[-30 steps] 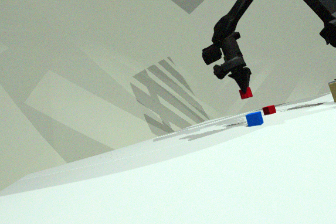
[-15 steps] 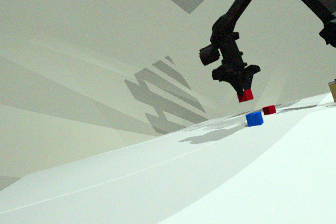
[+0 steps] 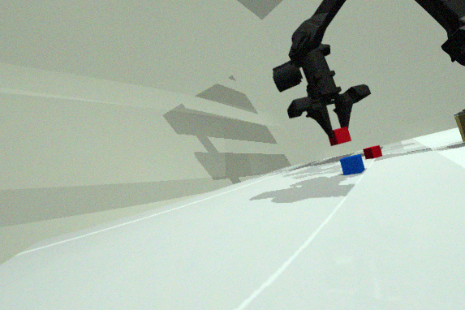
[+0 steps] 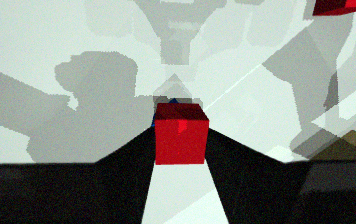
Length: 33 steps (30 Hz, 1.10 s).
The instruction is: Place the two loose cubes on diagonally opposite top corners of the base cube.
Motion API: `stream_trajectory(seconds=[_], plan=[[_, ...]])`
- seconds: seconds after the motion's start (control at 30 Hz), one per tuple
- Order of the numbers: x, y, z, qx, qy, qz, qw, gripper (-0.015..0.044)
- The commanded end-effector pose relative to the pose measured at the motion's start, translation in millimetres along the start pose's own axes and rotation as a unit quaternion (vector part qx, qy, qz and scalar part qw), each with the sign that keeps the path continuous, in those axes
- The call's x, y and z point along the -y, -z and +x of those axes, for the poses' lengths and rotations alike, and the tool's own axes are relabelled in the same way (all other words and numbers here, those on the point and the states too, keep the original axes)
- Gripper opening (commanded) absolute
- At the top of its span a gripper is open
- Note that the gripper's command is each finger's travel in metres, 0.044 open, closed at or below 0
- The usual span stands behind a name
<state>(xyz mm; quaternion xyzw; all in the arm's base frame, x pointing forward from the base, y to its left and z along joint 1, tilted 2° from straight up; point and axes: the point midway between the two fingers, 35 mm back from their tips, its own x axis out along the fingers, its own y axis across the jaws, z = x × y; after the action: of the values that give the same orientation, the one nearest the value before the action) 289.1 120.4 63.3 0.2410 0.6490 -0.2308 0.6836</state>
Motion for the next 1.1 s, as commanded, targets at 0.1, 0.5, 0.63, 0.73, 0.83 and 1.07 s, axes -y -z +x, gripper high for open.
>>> stream_trajectory(seconds=[0.1,0.5,0.63,0.73,0.83,1.07], plan=[[0,2,3,0.001,0.003,0.028,1.000,0.0105],[0,2,5,0.001,0.003,0.028,1.000,0.0105],[-1,2,14,0.001,0.003,0.029,1.000,0.0105],[0,2,22,0.001,0.003,0.030,1.000,0.0105],[0,2,28,0.001,0.003,0.030,1.000,0.0105],[0,2,30,0.001,0.003,0.030,1.000,0.0105]])
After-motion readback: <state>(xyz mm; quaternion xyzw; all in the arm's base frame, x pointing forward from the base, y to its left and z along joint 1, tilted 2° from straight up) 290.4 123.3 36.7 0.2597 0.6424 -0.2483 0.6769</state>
